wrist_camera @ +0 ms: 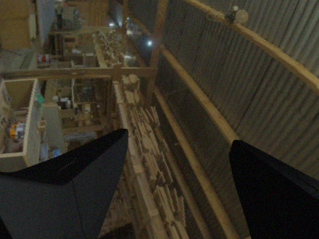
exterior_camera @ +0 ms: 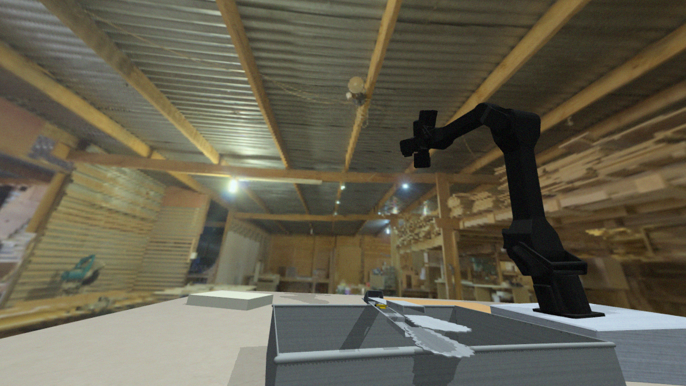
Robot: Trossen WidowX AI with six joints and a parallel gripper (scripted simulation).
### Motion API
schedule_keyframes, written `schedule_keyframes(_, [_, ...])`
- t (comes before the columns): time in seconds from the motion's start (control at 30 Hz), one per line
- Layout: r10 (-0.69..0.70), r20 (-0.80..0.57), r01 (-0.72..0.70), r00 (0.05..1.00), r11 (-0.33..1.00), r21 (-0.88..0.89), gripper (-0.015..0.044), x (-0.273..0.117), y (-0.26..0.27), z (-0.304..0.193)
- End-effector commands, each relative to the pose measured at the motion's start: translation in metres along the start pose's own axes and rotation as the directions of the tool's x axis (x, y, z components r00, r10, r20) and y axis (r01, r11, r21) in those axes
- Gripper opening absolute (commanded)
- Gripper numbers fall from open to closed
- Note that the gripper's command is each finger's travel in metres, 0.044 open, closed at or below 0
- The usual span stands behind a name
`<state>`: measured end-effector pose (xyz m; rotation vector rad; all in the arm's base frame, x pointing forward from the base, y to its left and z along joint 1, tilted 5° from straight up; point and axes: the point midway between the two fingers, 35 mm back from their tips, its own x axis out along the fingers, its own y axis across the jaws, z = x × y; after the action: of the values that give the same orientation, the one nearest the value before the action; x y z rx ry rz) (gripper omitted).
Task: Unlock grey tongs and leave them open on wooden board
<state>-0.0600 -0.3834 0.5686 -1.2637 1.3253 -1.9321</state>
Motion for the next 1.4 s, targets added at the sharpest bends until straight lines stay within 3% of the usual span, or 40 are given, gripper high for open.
schedule_keyframes(0.0, [0.117,0.187,-0.166,0.975,0.946,0.278,0.026,-0.034,0.033,0.061])
schedule_keyframes(0.33, [0.28,0.473,-0.531,0.835,0.631,0.565,0.026,-0.115,0.079,0.151])
schedule_keyframes(0.73, [0.421,0.731,-0.82,0.537,0.055,0.57,0.026,-0.247,0.119,0.223])
schedule_keyframes(1.03, [0.499,0.828,-0.795,0.257,-0.377,0.474,0.026,-0.359,0.14,0.243])
schedule_keyframes(1.37, [0.564,0.824,-0.566,-0.058,-0.699,0.438,0.026,-0.483,0.159,0.228])
